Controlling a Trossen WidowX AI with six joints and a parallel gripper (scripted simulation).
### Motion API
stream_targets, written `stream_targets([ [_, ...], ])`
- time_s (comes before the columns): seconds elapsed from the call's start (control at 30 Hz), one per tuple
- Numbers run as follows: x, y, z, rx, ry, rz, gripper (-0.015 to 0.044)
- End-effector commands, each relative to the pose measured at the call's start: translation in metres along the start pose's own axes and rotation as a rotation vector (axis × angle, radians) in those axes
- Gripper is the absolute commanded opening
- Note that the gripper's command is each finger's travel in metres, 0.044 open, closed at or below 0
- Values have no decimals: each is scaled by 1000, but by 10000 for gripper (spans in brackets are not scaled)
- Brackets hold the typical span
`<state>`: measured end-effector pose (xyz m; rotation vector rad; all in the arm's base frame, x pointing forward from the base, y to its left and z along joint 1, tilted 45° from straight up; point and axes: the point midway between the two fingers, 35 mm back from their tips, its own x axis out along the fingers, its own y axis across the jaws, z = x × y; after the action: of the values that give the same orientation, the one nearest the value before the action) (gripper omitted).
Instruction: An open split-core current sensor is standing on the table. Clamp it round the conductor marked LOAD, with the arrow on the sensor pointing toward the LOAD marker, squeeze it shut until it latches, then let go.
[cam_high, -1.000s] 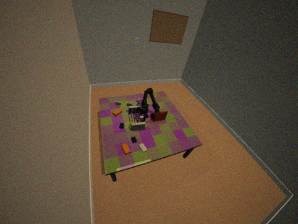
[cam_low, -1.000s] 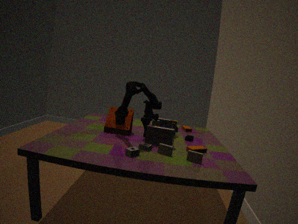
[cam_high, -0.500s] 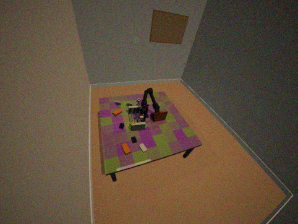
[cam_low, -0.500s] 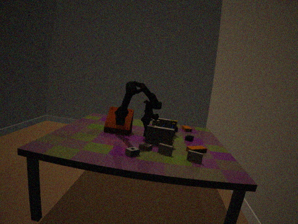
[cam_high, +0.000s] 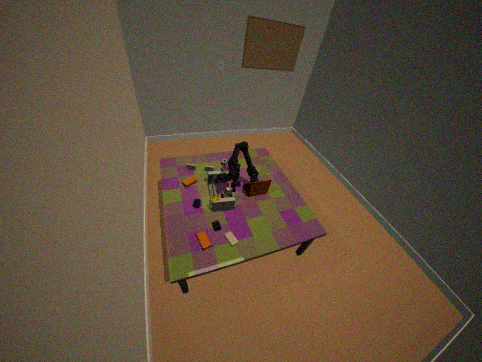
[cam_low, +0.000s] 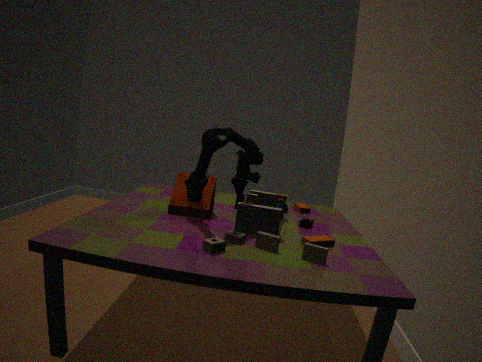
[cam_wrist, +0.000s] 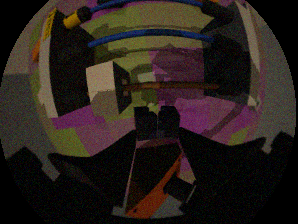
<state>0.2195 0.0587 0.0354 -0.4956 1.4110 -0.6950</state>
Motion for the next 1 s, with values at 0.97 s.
stream_targets([
  [0.97,-66,9,77,760,-113,91,0],
])
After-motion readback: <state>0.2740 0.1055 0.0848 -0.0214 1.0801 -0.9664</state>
